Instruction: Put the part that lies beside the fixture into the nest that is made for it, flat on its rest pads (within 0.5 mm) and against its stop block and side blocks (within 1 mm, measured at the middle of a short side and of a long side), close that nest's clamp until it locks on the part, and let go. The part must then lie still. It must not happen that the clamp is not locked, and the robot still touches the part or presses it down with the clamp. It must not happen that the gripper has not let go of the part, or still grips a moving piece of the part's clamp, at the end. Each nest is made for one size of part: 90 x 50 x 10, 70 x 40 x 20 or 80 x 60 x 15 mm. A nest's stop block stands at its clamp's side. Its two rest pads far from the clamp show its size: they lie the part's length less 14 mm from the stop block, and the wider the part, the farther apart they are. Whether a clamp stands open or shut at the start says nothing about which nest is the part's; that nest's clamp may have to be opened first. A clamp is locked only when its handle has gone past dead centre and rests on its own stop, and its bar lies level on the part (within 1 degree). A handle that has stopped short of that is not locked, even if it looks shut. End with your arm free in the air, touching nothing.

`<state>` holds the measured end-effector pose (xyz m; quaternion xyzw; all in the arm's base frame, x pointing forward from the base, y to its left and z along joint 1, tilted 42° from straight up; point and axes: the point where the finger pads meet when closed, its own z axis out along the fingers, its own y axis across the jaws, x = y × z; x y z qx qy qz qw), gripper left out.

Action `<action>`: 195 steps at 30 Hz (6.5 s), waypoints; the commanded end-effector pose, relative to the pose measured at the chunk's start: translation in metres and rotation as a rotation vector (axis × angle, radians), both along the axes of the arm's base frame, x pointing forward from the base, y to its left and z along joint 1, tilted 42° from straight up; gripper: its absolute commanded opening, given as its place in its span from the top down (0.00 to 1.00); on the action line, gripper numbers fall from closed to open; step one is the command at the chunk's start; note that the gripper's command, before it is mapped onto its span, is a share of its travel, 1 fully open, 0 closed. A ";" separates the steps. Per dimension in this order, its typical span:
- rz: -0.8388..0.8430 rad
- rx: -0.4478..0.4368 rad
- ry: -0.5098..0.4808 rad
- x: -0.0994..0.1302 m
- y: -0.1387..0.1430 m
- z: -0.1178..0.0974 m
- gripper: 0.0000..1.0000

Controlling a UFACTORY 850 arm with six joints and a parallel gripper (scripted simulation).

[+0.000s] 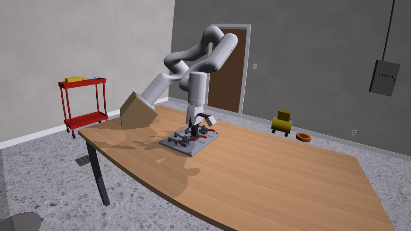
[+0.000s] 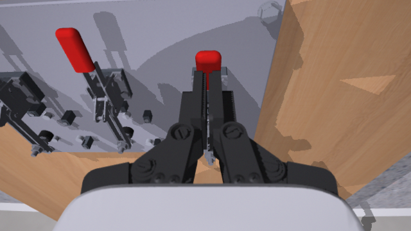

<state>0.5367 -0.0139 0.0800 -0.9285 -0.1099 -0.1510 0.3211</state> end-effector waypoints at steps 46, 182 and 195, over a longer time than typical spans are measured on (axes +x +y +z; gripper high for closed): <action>-0.001 0.000 -0.001 0.004 0.008 -0.010 1.00; -0.001 0.000 -0.001 0.007 0.017 -0.020 1.00; -0.001 0.000 -0.001 0.007 0.018 -0.021 1.00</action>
